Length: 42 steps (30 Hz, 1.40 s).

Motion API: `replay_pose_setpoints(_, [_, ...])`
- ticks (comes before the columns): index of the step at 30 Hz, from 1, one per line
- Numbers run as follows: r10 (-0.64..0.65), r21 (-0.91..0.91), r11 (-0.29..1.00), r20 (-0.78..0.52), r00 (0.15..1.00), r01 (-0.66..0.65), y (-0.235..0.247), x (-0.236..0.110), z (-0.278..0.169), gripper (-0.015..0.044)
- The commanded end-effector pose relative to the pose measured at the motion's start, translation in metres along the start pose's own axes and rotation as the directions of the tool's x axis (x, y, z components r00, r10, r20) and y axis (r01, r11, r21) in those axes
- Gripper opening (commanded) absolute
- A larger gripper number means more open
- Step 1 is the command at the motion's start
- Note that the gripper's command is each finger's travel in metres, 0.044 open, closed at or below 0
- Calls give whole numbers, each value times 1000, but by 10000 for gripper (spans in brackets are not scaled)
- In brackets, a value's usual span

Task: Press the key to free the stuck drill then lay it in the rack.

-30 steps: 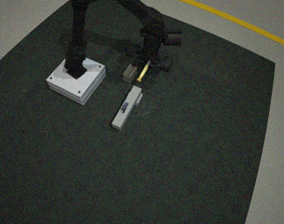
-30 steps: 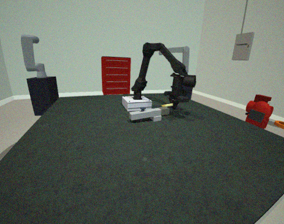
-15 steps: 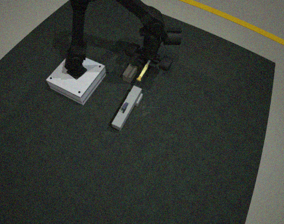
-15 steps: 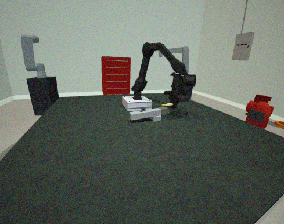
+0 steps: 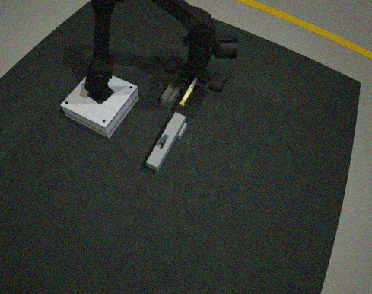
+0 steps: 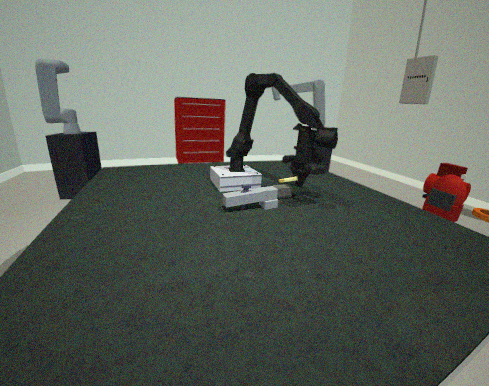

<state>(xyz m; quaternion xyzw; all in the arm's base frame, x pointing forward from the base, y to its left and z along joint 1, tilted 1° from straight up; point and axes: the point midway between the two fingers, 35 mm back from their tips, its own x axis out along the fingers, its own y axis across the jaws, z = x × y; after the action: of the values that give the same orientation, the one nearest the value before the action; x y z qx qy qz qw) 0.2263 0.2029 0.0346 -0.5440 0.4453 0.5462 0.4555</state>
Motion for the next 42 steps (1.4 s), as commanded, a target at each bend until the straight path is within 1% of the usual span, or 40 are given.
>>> replay_pose_setpoints(1, [-4, -4, 1000, 4, 1000, 4, -2, -3, 1, 0])
replay_pose_setpoints(42, [-4, -4, 1000, 4, 1000, 4, -3, -8, 3, 0])
